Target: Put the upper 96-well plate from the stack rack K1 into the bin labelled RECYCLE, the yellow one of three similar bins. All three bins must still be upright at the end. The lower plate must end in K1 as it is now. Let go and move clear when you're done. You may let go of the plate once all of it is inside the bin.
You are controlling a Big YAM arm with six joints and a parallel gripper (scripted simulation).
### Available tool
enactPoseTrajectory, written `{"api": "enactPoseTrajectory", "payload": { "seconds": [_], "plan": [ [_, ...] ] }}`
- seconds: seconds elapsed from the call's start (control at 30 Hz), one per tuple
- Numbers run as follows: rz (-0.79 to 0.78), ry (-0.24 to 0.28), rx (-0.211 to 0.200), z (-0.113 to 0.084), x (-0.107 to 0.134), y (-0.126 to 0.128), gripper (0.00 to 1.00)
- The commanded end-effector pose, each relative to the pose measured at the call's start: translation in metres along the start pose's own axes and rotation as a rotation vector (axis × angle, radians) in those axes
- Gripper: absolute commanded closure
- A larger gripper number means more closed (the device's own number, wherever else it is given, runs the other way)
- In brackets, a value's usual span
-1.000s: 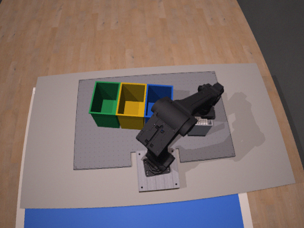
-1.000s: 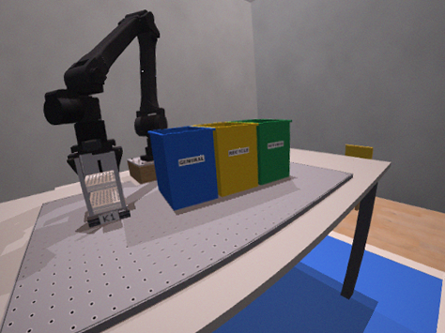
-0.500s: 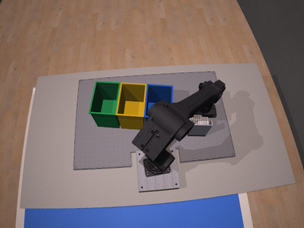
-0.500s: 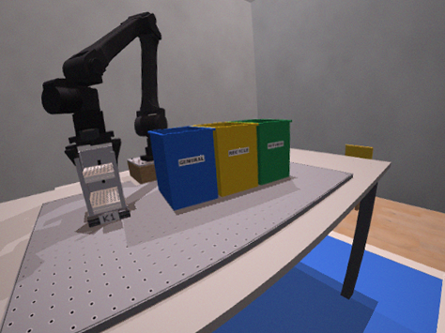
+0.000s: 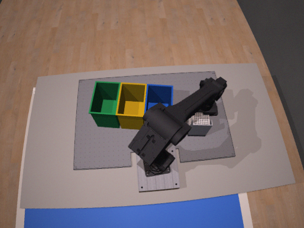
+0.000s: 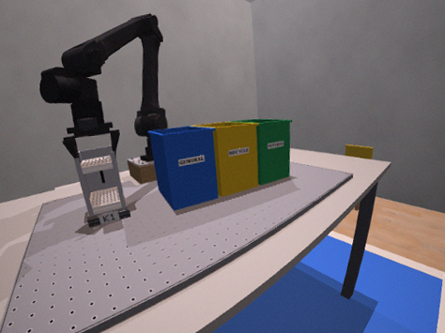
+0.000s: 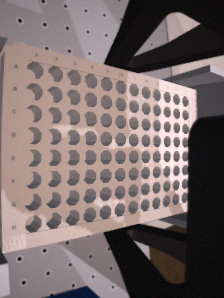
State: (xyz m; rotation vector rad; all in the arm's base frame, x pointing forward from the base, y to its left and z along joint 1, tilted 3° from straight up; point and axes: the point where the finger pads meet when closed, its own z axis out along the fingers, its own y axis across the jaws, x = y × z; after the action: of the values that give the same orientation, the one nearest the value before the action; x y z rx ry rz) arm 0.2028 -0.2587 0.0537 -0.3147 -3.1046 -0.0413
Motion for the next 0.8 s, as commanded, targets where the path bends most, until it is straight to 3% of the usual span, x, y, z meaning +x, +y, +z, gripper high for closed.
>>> {"api": "enactPoseTrajectory", "payload": {
  "seconds": [0.0,0.77],
  "plan": [
    [-0.004,-0.023,0.032,-0.025,-0.015,-0.012,1.00],
    [-0.003,-0.023,0.032,-0.057,-0.014,-0.012,1.00]
  ]
}}
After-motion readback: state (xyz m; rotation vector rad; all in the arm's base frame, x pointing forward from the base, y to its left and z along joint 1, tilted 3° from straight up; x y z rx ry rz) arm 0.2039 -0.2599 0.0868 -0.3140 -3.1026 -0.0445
